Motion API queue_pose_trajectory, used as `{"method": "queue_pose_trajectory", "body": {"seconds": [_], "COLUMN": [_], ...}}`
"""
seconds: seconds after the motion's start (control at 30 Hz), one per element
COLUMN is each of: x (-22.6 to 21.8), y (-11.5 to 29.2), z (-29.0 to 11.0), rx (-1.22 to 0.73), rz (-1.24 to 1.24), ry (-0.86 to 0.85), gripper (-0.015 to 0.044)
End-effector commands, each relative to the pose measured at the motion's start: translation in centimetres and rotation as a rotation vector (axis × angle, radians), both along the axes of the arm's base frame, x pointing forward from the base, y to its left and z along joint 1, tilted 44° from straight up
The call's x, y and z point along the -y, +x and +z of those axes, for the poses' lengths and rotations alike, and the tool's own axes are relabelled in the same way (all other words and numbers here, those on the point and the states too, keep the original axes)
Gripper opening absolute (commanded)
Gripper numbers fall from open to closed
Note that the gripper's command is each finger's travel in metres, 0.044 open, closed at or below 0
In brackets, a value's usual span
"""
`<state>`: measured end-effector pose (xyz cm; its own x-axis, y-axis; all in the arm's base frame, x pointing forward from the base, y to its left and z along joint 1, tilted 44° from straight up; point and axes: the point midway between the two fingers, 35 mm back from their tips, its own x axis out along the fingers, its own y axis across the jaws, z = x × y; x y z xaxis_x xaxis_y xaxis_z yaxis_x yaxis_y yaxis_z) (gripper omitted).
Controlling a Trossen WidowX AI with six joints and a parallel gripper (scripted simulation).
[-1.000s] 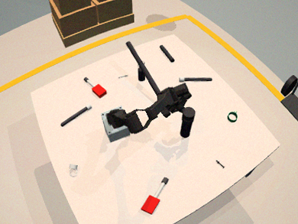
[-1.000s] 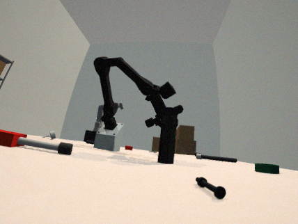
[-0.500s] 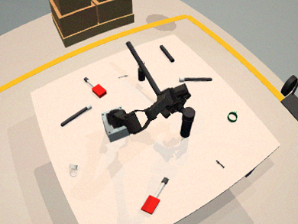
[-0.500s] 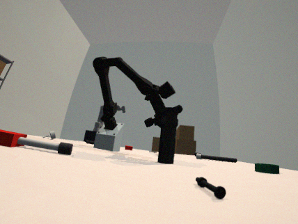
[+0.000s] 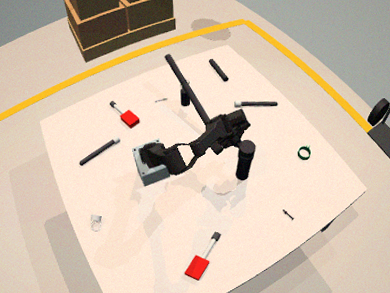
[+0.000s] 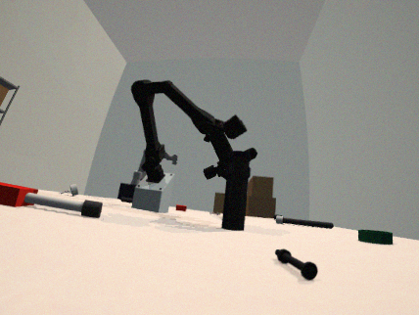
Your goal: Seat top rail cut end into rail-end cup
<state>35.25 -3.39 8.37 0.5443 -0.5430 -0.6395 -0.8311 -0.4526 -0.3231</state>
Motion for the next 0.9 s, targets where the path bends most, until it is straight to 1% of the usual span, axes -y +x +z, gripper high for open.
{"method": "queue_pose_trajectory", "body": {"seconds": [0.0, 0.07, 0.4, 0.63, 0.87], "x": [0.0, 0.0, -0.1, -2.1, -5.1], "y": [0.0, 0.0, 0.0, -0.1, -0.6], "z": [0.0, 0.0, 0.0, 0.0, 0.0], "rx": [0.000, 0.000, -0.001, -0.005, -0.005], "rz": [0.001, 0.001, 0.001, 0.000, 0.002], "ry": [0.000, 0.000, 0.001, 0.007, 0.009], "gripper": [0.0000, 0.0000, 0.0263, 0.0440, 0.0440]}}
